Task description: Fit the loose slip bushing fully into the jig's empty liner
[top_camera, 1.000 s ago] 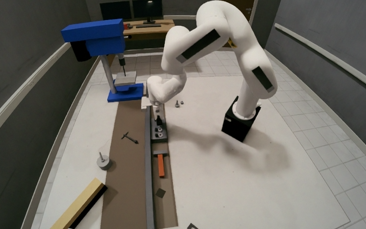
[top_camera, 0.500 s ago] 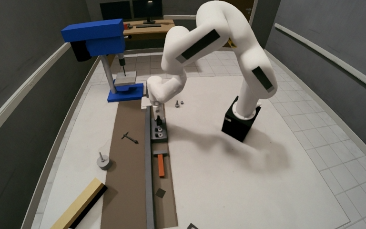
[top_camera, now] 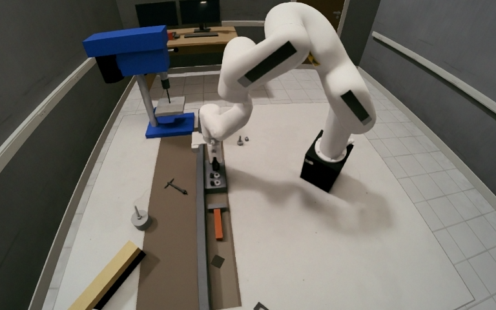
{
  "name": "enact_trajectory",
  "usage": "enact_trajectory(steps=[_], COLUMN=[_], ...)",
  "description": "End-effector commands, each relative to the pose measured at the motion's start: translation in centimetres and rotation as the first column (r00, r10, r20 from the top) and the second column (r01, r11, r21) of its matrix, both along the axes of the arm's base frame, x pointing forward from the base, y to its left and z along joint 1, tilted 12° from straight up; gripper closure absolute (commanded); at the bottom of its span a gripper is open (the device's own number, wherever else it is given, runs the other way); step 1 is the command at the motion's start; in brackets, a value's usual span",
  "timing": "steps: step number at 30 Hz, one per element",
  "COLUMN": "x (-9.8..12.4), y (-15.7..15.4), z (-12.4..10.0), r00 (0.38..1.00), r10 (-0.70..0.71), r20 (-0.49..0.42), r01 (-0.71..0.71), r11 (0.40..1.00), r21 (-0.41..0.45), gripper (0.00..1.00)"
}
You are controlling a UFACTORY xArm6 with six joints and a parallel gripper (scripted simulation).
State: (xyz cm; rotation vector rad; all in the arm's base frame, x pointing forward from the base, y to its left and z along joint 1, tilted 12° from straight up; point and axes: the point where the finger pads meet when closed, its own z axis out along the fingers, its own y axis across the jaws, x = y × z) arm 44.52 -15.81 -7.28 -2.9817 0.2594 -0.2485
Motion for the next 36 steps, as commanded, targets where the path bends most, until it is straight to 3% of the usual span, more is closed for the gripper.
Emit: enact_trajectory(steps=[1,36], x=[0.15,0.24], y=[-0.07,-0.01], z=[0.06,-0.43], r00=[1.0,1.0], r10=[0.0,0.0], r20=[0.004,0.004], r01=[0.0,0.0], r11=[1.0,1.0], r21=[-0.002,-0.002], gripper=[0.74,0.74])
